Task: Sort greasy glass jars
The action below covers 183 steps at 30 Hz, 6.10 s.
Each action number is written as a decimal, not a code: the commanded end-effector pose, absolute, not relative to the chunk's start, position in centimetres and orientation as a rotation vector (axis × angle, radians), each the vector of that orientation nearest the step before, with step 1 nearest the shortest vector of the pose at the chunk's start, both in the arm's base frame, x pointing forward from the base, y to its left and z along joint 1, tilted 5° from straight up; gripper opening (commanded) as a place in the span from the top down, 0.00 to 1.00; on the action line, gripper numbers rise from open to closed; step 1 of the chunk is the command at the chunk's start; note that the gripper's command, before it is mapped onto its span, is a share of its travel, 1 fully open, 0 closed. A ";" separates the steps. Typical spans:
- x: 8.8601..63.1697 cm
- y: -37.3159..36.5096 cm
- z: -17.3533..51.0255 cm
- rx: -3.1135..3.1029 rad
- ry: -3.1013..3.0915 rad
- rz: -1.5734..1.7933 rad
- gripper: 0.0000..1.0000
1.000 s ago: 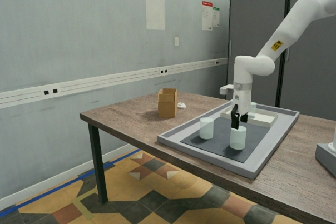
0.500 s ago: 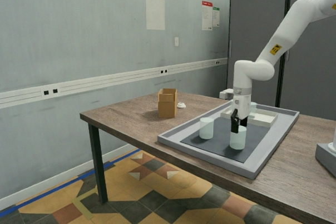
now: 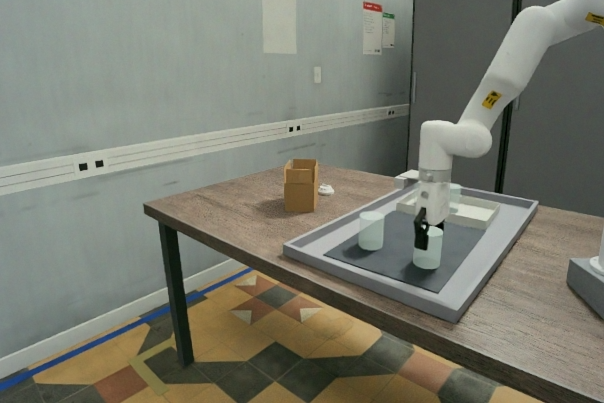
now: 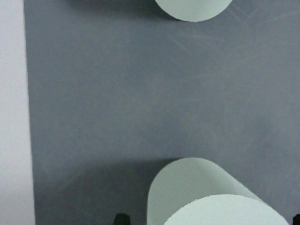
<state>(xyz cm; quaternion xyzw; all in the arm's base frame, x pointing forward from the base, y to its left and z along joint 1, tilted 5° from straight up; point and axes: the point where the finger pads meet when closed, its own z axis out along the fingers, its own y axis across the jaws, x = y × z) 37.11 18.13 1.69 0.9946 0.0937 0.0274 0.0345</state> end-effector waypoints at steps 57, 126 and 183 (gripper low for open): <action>37.3 18.2 1.4 3.060 0.288 0.090 0.14; 37.3 18.2 1.4 3.060 0.288 0.090 0.26; 37.2 18.3 3.2 3.060 0.288 0.090 1.00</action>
